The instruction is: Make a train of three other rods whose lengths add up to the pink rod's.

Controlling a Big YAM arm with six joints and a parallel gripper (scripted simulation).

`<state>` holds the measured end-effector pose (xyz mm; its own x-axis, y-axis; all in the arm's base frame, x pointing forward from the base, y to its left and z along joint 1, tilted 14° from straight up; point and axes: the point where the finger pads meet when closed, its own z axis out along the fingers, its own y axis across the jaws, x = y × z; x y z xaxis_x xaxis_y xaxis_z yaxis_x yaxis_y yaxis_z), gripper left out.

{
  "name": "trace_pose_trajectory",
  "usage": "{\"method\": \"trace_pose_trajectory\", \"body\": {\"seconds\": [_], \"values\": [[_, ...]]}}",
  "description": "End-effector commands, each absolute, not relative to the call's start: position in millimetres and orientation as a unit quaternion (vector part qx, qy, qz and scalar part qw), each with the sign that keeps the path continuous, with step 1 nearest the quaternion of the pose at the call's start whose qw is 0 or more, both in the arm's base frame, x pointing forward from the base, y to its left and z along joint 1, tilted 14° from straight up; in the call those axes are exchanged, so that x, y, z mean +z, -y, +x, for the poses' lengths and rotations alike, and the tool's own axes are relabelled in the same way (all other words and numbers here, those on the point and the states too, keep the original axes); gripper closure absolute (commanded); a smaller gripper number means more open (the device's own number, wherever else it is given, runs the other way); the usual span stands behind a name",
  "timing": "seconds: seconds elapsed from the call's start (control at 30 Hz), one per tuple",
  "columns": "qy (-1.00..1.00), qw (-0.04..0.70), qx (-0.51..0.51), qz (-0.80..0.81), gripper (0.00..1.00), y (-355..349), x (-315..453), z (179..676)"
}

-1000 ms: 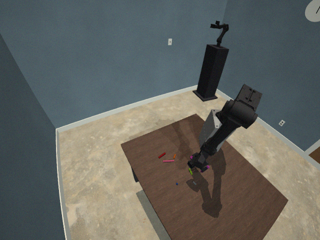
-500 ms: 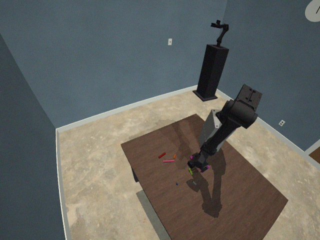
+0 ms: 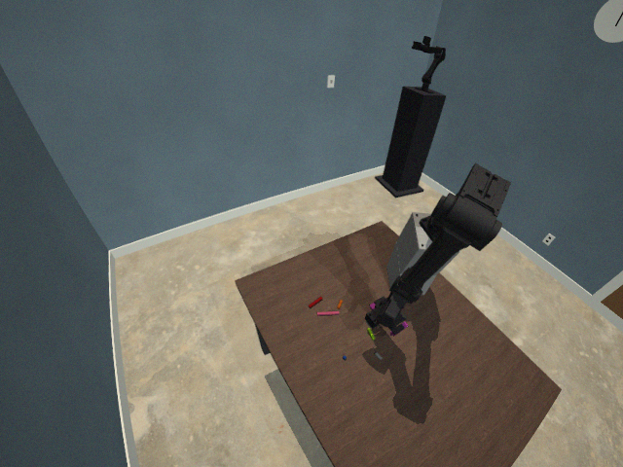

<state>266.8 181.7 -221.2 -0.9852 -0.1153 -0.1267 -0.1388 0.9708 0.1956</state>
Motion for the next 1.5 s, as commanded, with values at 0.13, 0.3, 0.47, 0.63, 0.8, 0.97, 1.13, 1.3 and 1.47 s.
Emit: {"method": "trace_pose_trajectory", "body": {"seconds": [0.13, 0.3, 0.47, 0.63, 0.8, 0.97, 1.13, 1.3, 1.47], "values": [[-0.99, 0.069, 0.106, -0.062, 0.0, -185.3, -218.5, 272.4], [-0.99, 0.069, 0.106, -0.059, 0.0, -184.9, -218.6, 273.1], [-0.993, 0.05, 0.101, -0.016, 0.0, -172.7, -225.1, 274.1], [-0.992, 0.043, 0.103, 0.05, 0.0, -162.9, -227.2, 284.6], [-0.99, 0.037, 0.105, 0.088, 0.0, -160.1, -228.6, 289.4], [-0.983, 0.032, 0.106, 0.147, 0.0, -147.9, -230.2, 299.5], [-0.972, 0.025, 0.107, 0.208, 0.0, -136.7, -232.0, 308.7], [-0.975, 0.022, 0.106, 0.196, 0.0, -143.5, -232.1, 302.2], [-0.957, 0.018, 0.108, 0.27, 0.0, -125.3, -233.8, 317.6]]}}
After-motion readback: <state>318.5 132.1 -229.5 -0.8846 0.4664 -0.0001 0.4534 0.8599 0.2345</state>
